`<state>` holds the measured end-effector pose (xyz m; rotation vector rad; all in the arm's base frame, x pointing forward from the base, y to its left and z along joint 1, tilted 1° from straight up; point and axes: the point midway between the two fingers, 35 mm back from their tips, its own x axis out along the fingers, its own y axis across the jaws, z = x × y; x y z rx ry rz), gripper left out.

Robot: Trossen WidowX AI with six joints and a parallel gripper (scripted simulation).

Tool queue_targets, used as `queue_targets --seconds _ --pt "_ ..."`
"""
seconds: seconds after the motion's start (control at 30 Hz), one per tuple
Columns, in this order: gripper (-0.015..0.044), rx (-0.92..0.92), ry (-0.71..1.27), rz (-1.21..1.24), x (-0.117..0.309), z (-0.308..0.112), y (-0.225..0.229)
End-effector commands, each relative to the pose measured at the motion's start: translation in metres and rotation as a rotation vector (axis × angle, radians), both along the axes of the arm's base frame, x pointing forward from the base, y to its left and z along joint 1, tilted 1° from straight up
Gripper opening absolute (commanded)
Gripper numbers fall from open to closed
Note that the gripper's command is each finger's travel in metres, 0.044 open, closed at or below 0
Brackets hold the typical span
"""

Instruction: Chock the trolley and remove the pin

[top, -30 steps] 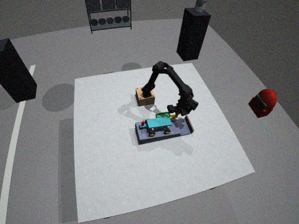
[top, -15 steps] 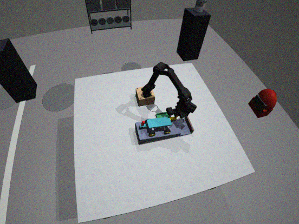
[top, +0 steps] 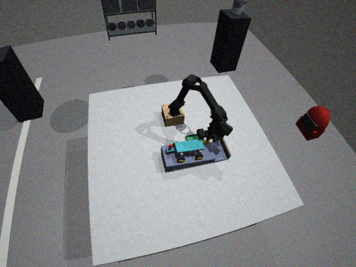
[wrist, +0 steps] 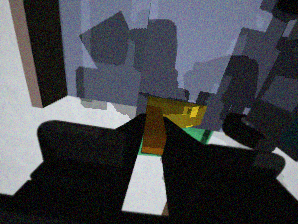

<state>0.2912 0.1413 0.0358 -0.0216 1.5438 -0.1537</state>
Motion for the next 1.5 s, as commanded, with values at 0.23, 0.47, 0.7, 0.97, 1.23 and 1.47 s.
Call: queue_targets --seconds 0.23,0.47,0.7,0.97,1.23,1.47 --pt "0.0000 -0.004 -0.004 0.001 -0.002 0.000 -0.011" --pt "0.0000 -0.005 -0.004 0.001 -0.002 0.000 -0.017" --pt "0.0000 -0.005 -0.004 0.001 -0.003 0.001 -0.022" --pt "0.0000 -0.006 -0.004 0.001 -0.003 0.002 -0.027" --pt "0.0000 -0.006 -0.004 0.001 -0.004 0.002 -0.034" --pt "0.0000 -0.001 0.000 0.002 -0.004 0.001 -0.031"
